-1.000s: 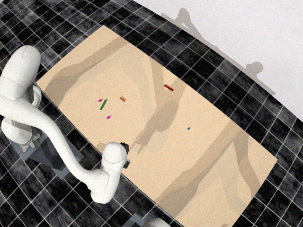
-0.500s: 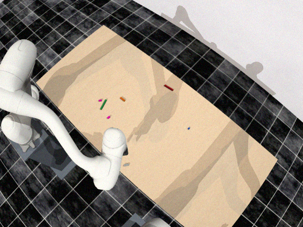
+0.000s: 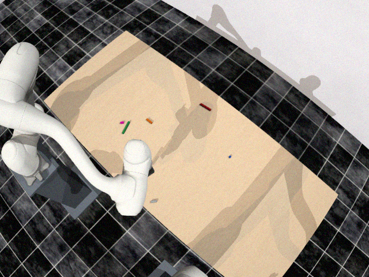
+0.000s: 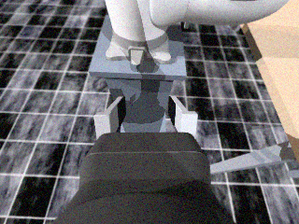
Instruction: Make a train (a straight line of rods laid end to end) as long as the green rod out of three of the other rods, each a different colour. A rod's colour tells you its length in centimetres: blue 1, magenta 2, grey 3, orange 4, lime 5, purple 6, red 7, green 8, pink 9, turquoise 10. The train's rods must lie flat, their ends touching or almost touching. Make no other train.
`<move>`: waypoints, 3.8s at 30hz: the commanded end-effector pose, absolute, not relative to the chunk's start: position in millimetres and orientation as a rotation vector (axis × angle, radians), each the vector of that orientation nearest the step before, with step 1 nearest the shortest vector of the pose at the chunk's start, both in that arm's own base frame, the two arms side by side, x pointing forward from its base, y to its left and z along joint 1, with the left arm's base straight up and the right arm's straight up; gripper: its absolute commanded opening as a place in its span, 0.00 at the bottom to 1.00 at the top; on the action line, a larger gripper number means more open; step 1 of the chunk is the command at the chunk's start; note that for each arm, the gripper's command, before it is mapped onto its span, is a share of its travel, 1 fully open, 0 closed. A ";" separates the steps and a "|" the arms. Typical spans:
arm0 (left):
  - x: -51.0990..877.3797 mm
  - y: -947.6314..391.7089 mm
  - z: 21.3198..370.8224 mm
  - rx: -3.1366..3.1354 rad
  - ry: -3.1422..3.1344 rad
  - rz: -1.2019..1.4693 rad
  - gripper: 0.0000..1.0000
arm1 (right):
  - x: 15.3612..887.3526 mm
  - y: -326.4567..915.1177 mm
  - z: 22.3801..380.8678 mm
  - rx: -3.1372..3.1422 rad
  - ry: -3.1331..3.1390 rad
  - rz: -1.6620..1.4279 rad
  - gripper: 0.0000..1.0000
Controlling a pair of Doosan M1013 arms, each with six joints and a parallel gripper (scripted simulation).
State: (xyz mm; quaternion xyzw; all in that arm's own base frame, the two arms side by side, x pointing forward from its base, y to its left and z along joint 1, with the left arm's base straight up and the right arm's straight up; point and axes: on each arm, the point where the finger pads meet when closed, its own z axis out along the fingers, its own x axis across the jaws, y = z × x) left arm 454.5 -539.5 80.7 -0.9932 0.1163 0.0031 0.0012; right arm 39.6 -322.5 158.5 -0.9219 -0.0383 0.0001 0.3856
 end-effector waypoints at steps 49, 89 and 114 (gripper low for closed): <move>501.7 -425.7 80.3 -2.900 -1.219 -0.004 1.00 | 41.6 -322.1 158.8 -2.354 -0.093 -0.013 1.00; 501.7 -425.7 80.3 -2.900 -1.219 -0.004 1.00 | 41.6 -322.1 158.8 -2.354 -0.093 -0.013 1.00; 501.7 -425.7 80.3 -2.900 -1.219 -0.004 1.00 | 41.6 -322.1 158.8 -2.354 -0.093 -0.013 1.00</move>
